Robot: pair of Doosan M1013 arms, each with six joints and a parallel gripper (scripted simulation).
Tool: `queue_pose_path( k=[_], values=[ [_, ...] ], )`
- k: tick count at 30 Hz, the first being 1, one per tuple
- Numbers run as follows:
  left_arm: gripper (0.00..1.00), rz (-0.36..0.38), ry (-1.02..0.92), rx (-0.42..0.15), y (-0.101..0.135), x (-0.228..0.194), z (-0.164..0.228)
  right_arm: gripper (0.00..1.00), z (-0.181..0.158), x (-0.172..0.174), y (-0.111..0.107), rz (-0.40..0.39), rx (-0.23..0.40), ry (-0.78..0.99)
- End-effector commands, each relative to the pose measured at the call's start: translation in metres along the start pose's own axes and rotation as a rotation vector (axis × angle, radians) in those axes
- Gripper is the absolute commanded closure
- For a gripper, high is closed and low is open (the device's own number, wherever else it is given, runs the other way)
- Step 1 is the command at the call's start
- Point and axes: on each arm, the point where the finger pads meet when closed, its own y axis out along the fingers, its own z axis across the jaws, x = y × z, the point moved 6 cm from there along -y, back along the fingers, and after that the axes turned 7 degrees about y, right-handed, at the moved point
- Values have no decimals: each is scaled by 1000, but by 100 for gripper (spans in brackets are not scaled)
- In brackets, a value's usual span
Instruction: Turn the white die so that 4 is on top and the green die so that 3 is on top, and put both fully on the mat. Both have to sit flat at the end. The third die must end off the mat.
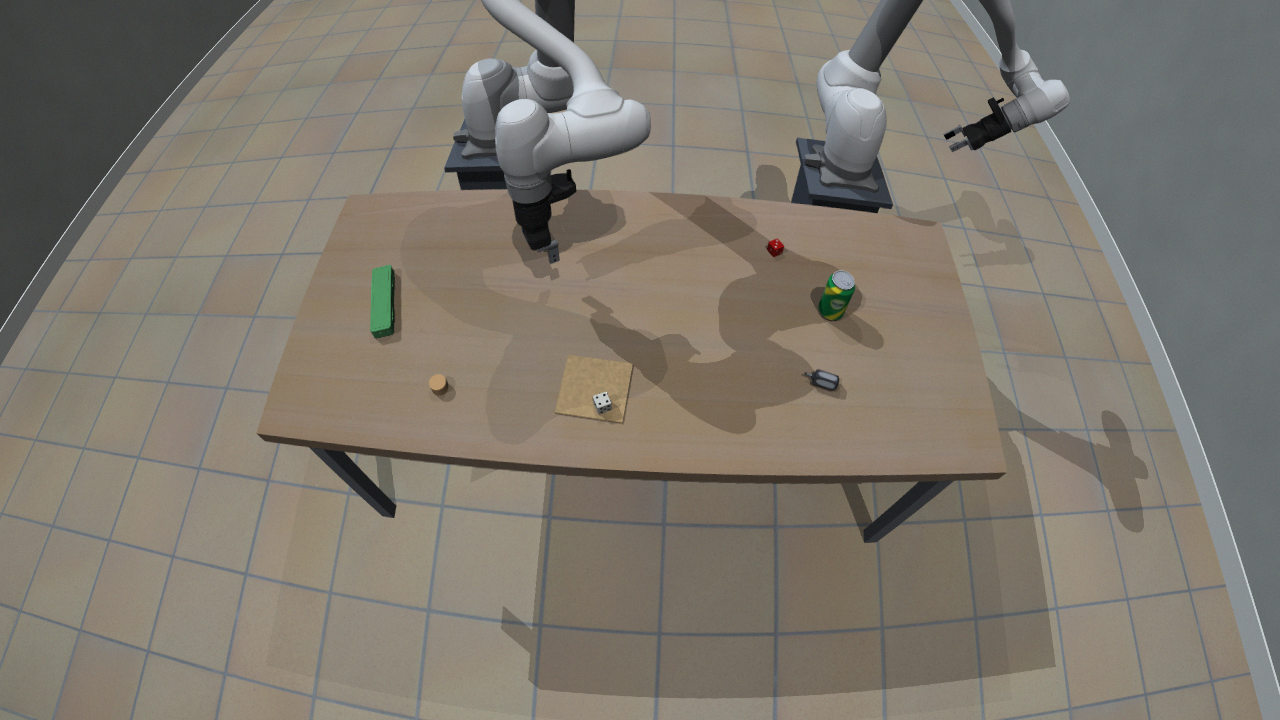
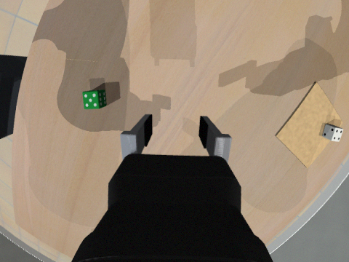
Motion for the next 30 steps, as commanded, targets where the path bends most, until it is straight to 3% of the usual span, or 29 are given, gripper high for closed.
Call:
queue_pose_path(
  k=[1, 9, 13, 15, 16, 30],
  values=[
    [0, 4, -7, 6, 2, -3, 4, 0, -42, 2, 4, 0, 4, -12],
    [0, 4, -7, 6, 2, -3, 4, 0, -122, 1, 17, 0, 4, -27],
    [0, 4, -7, 6, 2, -3, 4, 0, -139, 1, 21, 0, 4, -30],
    [0, 4, -7, 6, 2, -3, 4, 0, -142, 1, 21, 0, 4, -31],
    [0, 4, -7, 6, 2, -3, 4, 13, -142, 1, 21, 0, 4, -31],
    [0, 4, -7, 6, 2, -3, 4, 13, -142, 1, 21, 0, 4, -31]
  ],
)
